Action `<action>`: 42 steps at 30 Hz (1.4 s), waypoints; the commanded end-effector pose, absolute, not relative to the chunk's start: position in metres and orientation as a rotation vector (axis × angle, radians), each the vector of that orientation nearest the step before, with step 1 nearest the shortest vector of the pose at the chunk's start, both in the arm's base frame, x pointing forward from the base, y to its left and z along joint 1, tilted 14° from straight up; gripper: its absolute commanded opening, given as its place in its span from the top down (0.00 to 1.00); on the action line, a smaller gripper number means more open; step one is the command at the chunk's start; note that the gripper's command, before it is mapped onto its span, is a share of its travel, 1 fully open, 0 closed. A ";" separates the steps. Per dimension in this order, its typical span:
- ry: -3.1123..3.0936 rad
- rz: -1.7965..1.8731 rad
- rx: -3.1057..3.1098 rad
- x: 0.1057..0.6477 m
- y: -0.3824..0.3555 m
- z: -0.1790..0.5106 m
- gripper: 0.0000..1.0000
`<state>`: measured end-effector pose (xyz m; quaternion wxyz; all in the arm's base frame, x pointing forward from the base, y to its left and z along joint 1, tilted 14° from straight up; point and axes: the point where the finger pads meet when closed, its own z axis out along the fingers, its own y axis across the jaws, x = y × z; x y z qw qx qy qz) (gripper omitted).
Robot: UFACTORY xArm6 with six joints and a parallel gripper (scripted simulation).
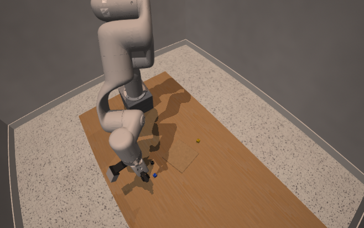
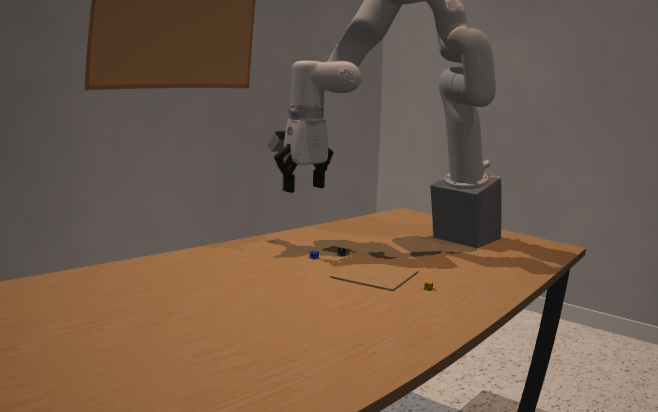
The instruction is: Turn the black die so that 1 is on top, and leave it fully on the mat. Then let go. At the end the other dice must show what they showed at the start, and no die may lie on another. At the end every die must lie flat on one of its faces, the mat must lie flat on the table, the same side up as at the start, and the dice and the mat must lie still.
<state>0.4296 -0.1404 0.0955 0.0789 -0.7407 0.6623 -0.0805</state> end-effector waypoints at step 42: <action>1.961 -0.245 -2.211 0.462 -0.136 -0.014 0.00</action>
